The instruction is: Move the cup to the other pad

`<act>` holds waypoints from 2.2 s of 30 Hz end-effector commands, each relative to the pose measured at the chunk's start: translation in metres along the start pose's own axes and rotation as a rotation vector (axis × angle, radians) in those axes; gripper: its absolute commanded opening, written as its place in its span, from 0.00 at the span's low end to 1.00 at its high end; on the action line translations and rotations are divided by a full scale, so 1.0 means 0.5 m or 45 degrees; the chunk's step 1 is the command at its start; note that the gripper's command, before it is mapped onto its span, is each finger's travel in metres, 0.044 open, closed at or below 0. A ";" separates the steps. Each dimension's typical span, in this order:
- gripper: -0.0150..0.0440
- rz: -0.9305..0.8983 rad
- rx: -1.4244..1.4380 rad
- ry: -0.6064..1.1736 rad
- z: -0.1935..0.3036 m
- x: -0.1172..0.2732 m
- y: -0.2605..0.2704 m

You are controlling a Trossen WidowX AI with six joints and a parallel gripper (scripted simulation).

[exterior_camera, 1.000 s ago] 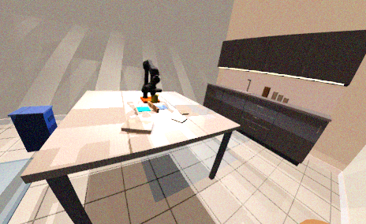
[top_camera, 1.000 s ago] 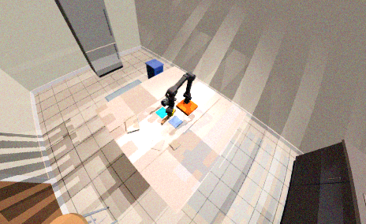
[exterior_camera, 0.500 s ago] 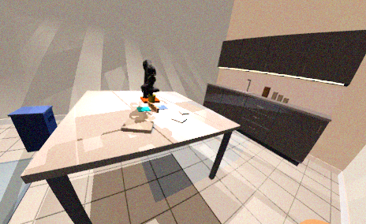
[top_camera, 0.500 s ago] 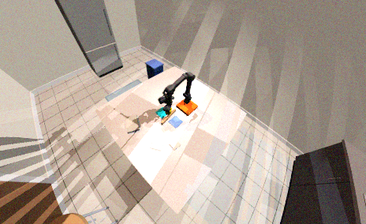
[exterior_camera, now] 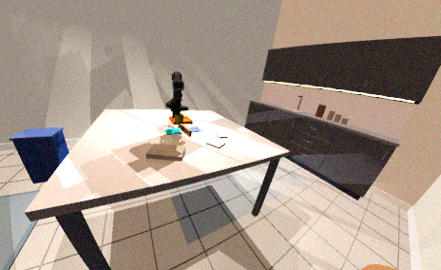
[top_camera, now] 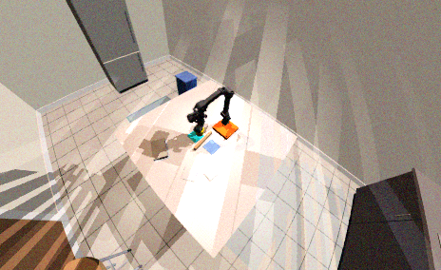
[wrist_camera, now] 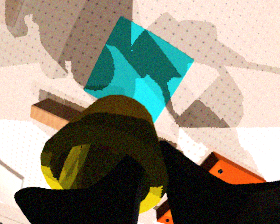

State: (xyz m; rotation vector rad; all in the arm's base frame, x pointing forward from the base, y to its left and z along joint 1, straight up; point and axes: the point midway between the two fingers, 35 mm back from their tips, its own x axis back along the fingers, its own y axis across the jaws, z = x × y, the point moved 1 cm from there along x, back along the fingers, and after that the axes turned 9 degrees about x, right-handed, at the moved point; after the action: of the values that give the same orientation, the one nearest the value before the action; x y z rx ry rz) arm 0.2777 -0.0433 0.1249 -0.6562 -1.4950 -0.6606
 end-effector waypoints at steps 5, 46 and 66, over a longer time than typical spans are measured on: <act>0.25 0.007 0.002 0.000 -0.036 0.001 -0.018; 0.25 0.009 0.002 -0.002 -0.084 -0.065 -0.045; 0.25 0.009 0.002 -0.002 -0.083 -0.118 -0.047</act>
State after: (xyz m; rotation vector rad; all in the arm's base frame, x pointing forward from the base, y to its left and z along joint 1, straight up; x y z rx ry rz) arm 0.2914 -0.0905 0.0757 -0.6618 -1.5073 -0.6606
